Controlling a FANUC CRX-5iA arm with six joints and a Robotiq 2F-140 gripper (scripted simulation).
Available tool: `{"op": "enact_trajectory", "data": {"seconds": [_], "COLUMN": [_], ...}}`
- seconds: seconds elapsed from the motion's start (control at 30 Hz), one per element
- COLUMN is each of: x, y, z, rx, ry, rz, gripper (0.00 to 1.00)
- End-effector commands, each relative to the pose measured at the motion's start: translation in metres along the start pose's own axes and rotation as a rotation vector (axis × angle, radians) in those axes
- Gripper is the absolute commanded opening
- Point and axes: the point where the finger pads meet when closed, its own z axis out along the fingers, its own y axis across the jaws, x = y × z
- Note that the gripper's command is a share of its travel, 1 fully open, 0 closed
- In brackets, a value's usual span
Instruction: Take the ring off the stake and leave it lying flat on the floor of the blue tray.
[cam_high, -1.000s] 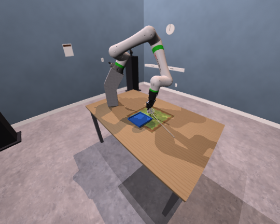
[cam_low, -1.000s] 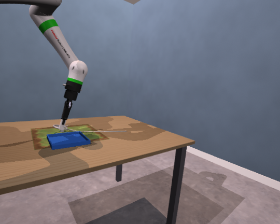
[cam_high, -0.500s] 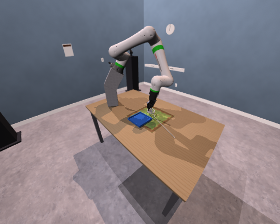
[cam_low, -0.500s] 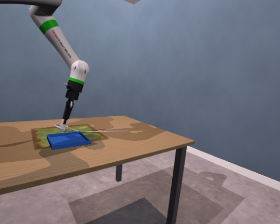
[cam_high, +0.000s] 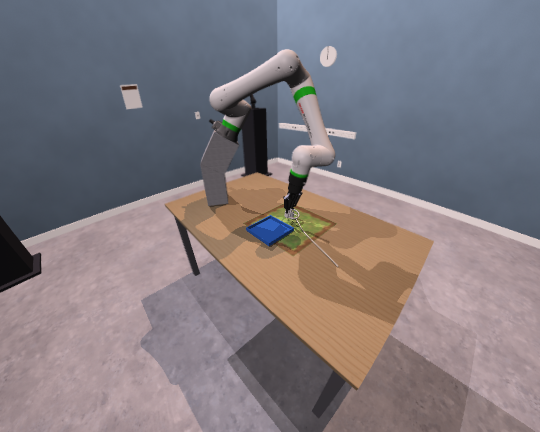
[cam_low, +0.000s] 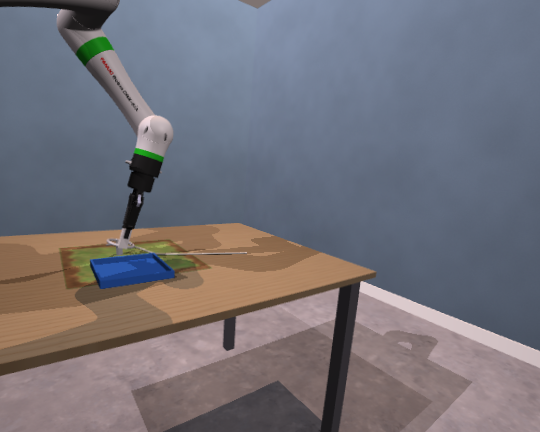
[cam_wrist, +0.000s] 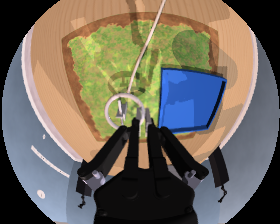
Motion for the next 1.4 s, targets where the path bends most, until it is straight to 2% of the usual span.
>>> {"op": "enact_trajectory", "data": {"seconds": [0.0, 0.37, 0.73, 1.07, 1.37], "x": [0.002, 0.001, -0.003, -0.005, -0.008], "y": [0.000, 0.000, 0.000, 0.000, 0.000], "z": [-0.002, -0.004, -0.004, -0.010, -0.009], "rx": [0.000, 0.000, 0.000, 0.000, 0.000], "ry": [0.001, 0.007, 0.153, 0.162, 0.256], "rz": [0.000, 0.000, 0.000, 0.000, 0.000], "gripper": [0.10, 0.10, 0.10, 0.10, 0.10]}}
